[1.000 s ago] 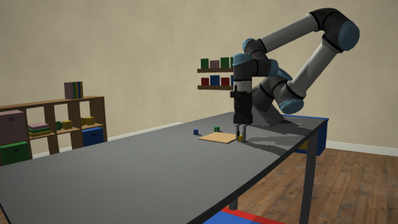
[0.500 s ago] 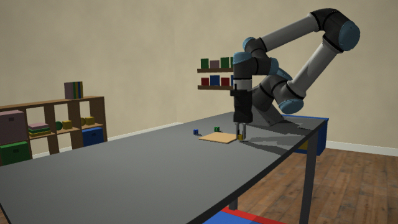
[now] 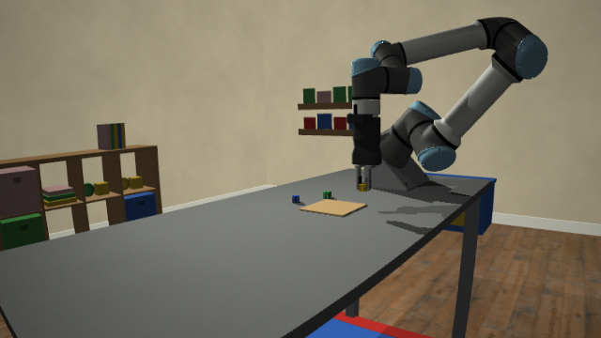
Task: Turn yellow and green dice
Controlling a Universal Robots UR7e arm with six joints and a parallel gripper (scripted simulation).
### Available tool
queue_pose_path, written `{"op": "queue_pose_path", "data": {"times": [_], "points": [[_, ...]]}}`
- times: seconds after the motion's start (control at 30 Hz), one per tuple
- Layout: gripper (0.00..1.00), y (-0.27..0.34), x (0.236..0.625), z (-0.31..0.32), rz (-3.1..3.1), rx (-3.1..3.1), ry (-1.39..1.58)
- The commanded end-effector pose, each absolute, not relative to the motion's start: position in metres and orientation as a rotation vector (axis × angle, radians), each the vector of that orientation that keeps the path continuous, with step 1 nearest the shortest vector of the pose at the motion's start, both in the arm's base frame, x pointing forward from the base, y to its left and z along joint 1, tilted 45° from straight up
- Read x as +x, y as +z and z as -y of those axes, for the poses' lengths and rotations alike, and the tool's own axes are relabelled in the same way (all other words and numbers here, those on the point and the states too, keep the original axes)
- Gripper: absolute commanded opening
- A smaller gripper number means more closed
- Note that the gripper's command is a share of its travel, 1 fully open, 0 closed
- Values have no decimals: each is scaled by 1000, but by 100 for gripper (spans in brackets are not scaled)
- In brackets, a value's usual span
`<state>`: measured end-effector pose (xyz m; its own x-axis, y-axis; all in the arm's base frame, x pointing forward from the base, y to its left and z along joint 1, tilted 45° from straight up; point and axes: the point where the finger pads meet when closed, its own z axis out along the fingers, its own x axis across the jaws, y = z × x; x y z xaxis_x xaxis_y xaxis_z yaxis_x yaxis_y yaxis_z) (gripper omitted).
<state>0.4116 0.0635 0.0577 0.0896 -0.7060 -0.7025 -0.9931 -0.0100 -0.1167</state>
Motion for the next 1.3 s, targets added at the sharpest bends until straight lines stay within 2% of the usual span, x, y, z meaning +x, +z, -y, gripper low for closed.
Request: {"op": "queue_pose_path", "data": {"times": [0.0, 1.27], "points": [[40, 75, 410, -46, -1674, -1775, 616], [40, 86, 410, -35, -1758, -1710, 653]]}}
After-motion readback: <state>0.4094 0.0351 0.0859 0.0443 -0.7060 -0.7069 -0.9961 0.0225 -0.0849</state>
